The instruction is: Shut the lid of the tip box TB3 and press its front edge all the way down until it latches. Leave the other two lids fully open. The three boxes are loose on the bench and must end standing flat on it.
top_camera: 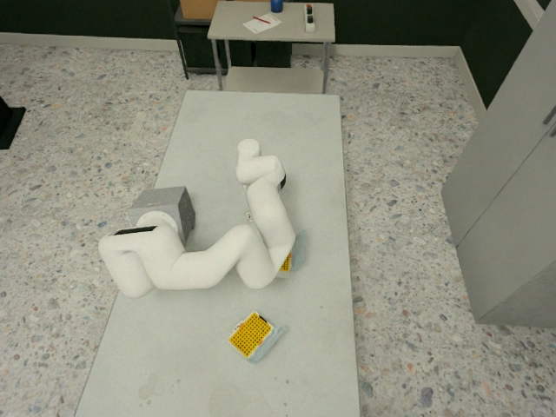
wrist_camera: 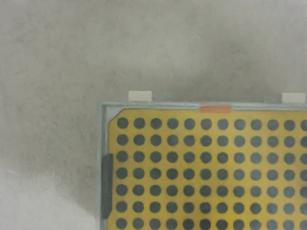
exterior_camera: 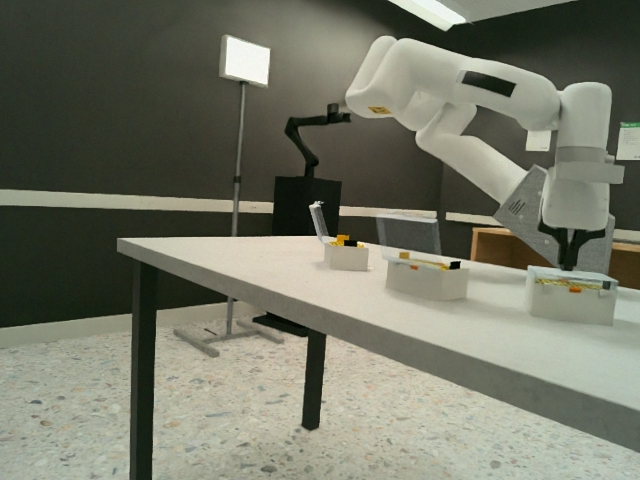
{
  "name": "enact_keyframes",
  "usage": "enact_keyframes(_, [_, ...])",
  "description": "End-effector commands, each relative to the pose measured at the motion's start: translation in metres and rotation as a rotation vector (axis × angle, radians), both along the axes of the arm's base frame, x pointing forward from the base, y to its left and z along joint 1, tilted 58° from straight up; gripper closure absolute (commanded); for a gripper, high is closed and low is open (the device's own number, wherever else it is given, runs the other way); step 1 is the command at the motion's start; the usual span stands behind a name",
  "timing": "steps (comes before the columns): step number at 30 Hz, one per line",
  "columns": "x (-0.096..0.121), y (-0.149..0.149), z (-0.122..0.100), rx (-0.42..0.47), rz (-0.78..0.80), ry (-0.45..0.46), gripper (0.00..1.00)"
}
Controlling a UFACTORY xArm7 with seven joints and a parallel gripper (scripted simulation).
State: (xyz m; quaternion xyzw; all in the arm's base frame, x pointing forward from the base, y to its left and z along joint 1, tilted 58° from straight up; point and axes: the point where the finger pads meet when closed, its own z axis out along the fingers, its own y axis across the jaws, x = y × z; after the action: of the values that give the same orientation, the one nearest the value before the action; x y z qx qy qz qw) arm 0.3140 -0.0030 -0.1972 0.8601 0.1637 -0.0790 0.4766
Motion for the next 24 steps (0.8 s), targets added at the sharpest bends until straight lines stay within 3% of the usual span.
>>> enact_keyframes(1, [0.001,0.003,0.0,0.004,0.003,-0.001,1.0])
enact_keyframes(24, [0.0,0.027,0.015,0.004,0.003,-0.001,1.0])
